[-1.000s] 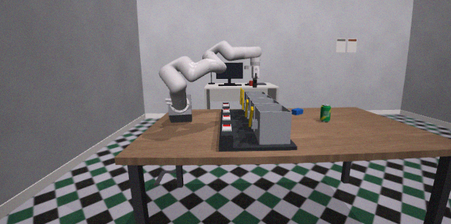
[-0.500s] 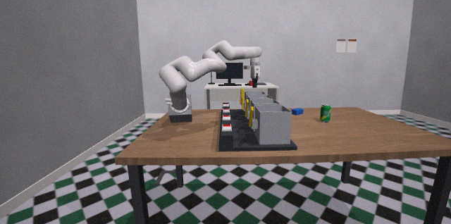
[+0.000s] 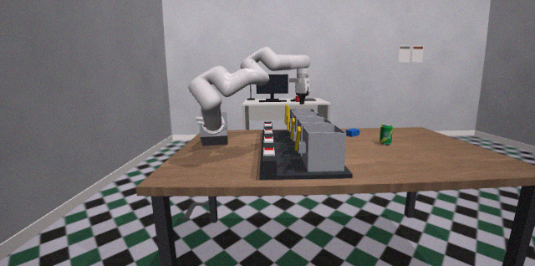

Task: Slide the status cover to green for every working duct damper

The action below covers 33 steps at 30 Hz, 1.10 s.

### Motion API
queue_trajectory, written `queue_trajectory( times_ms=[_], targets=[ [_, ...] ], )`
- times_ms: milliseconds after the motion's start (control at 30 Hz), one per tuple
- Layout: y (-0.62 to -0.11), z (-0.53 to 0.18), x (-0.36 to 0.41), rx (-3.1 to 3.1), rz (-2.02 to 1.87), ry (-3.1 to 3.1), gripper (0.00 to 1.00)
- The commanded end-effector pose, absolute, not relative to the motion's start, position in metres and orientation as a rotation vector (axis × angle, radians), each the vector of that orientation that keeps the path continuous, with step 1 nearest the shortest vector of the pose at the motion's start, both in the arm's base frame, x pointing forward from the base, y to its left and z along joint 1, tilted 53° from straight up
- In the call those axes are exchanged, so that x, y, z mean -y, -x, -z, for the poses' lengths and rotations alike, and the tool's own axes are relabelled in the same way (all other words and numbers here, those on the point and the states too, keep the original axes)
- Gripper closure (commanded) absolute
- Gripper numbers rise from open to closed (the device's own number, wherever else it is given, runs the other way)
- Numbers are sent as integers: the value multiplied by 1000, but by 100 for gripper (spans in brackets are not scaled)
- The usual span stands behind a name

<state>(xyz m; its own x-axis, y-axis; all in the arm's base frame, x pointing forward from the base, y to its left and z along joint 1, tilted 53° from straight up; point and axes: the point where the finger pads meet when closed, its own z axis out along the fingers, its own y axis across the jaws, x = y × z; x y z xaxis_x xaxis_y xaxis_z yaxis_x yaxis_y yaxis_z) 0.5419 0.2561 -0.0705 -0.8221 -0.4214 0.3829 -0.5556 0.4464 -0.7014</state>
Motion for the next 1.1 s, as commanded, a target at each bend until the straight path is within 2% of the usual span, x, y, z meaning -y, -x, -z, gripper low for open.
queue_trajectory(
  times_ms=[0, 600, 1067],
  targets=[
    [-542, 69, -258, 2407, -1265, -1047, 100],
    [-542, 69, -257, 1898, -1055, -1571, 100],
    [-543, 65, -256, 1733, -983, -1696, 100]
  ],
)
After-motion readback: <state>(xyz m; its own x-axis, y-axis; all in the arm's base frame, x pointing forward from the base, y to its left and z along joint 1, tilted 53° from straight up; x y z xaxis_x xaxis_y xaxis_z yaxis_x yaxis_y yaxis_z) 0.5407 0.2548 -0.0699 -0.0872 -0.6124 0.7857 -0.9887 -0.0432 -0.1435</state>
